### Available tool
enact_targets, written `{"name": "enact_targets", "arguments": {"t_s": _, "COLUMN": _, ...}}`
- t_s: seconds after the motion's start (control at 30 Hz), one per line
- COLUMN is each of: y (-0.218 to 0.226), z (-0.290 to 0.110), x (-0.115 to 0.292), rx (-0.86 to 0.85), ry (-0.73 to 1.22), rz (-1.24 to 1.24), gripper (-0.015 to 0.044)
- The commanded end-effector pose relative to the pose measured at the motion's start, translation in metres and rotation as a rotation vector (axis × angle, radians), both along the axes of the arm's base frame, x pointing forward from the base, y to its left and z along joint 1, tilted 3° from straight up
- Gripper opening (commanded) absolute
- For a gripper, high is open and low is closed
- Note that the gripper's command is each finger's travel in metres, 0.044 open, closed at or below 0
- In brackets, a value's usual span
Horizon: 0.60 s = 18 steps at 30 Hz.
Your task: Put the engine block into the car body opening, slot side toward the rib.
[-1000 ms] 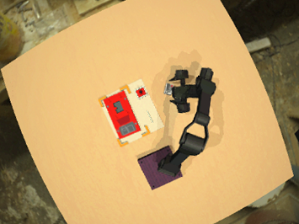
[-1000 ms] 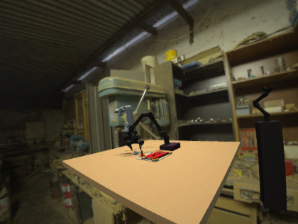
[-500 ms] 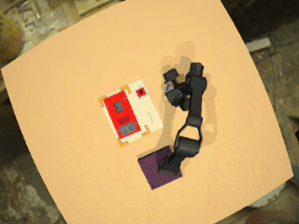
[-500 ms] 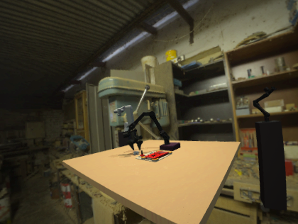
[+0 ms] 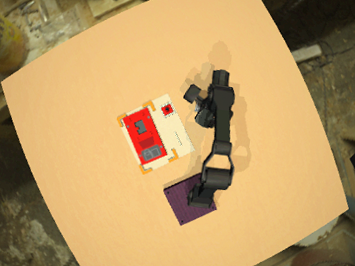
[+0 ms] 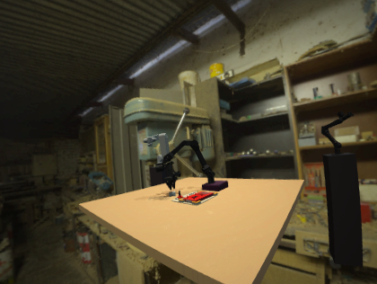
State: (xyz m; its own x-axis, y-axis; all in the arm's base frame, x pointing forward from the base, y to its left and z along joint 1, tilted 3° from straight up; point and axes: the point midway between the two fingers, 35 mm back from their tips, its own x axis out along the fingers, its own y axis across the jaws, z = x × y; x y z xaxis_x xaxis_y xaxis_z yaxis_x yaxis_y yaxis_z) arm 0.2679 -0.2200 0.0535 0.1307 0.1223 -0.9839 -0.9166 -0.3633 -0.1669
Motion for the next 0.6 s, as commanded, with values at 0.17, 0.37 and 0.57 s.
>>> {"name": "enact_targets", "arguments": {"t_s": 0.17, "y": -0.001, "z": 0.011, "x": 0.004, "rx": -0.147, "ry": 0.046, "rz": 0.222, "gripper": 0.0440}}
{"name": "enact_targets", "arguments": {"t_s": 0.37, "y": -0.001, "z": 0.016, "x": 0.005, "rx": -0.203, "ry": 0.070, "rz": 0.313, "gripper": 0.0440}}
{"name": "enact_targets", "arguments": {"t_s": 0.57, "y": 0.006, "z": 0.015, "x": 0.013, "rx": -0.203, "ry": 0.070, "rz": 0.313, "gripper": 0.0440}}
